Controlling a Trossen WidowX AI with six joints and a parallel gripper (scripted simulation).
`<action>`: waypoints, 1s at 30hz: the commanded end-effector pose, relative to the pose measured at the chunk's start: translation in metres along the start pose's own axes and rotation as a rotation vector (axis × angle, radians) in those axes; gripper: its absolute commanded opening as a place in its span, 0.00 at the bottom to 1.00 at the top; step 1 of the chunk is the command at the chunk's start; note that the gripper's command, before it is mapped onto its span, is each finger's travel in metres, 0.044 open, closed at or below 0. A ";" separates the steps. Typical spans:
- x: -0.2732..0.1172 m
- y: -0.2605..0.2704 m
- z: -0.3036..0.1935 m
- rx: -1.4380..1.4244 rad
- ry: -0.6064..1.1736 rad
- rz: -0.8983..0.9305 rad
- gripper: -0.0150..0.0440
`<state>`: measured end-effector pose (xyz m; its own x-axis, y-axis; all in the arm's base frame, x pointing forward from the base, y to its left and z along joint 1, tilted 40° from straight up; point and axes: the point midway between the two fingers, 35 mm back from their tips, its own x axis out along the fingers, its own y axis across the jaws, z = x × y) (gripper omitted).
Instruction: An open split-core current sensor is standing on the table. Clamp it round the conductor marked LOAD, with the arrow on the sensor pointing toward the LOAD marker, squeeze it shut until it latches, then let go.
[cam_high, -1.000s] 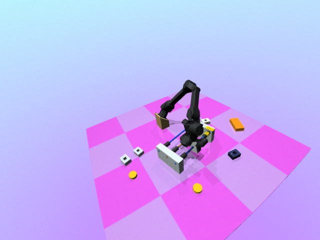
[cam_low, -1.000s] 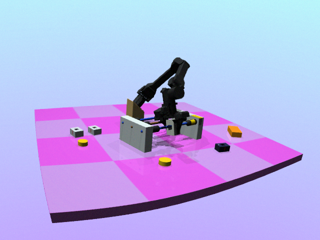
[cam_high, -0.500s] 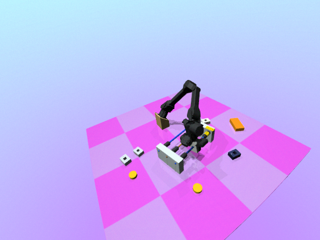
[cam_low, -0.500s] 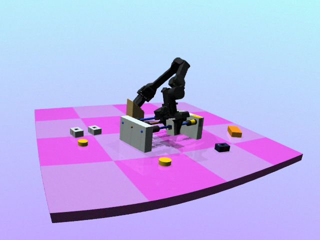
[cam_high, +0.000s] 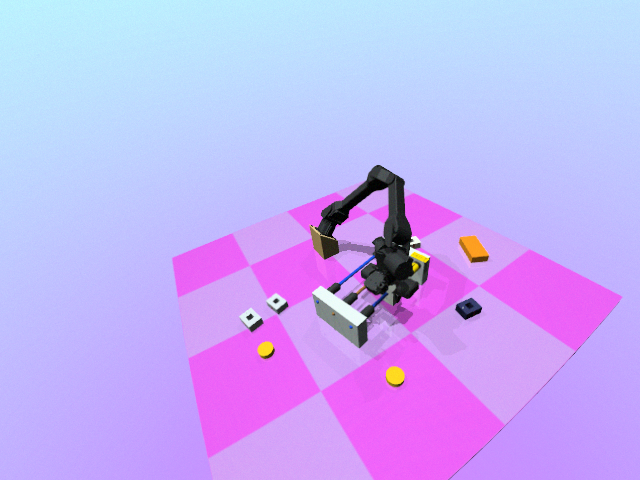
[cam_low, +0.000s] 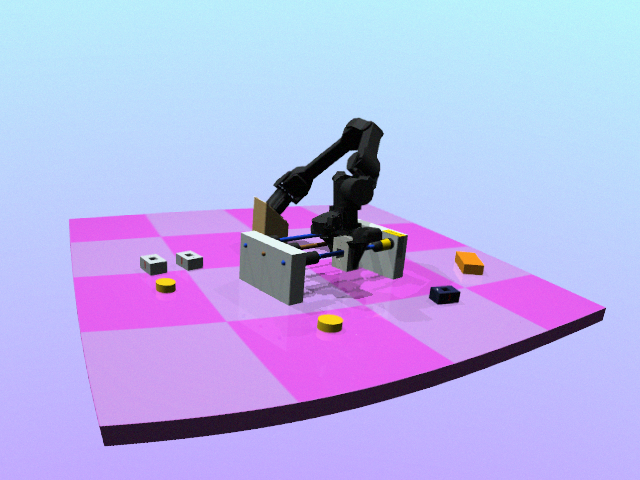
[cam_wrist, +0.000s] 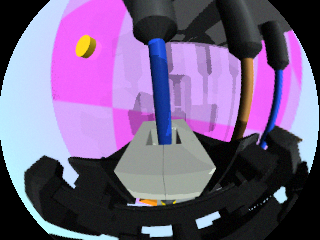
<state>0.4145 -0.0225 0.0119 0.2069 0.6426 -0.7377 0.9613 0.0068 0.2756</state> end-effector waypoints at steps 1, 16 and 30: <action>0.002 -0.001 0.002 0.001 -0.001 -0.013 0.25; 0.004 0.000 0.001 -0.004 -0.001 -0.006 0.39; 0.004 0.000 0.001 -0.004 -0.001 -0.006 0.71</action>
<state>0.4153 -0.0207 0.0087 0.2009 0.6418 -0.7401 0.9620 0.0132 0.2727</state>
